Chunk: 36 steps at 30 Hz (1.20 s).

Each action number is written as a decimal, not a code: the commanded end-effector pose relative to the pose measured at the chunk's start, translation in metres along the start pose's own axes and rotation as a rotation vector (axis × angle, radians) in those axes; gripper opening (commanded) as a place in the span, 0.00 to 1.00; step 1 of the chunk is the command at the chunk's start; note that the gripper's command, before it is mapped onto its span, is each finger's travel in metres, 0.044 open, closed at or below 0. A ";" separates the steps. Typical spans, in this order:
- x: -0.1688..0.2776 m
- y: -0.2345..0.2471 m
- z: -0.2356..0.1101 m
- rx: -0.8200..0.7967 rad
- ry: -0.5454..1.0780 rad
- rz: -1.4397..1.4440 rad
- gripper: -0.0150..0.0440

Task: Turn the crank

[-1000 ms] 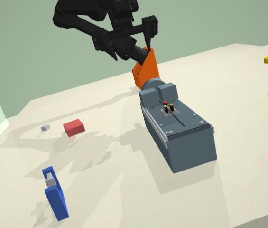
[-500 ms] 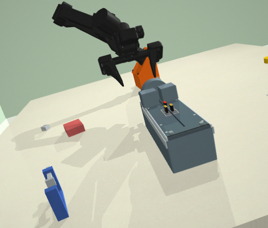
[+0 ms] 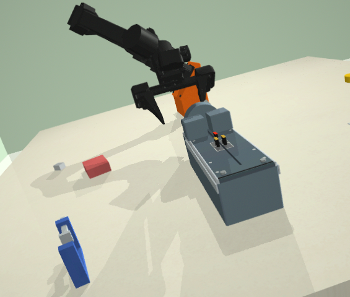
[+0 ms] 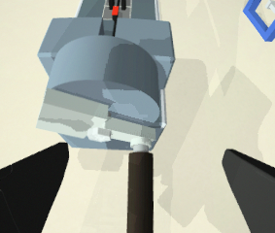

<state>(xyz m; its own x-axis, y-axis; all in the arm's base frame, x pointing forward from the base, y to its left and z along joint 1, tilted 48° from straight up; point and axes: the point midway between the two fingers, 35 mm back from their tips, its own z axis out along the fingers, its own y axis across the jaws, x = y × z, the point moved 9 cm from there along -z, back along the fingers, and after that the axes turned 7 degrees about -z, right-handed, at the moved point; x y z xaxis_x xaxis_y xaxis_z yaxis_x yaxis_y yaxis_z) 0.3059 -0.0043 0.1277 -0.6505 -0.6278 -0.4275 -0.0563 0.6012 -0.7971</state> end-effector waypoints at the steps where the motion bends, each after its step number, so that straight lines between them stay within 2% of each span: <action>1: 0.005 0.003 0.004 -0.009 0.000 -0.008 1.00; 27: 0.034 0.006 0.030 -0.006 -0.001 -0.011 1.00; 36: 0.034 0.006 0.030 -0.006 -0.001 -0.011 0.60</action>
<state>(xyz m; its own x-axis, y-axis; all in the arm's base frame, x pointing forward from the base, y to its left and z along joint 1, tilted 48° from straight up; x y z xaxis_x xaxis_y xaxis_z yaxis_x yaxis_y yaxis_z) 0.3061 -0.0371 0.0962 -0.6538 -0.6297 -0.4196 -0.0629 0.5978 -0.7992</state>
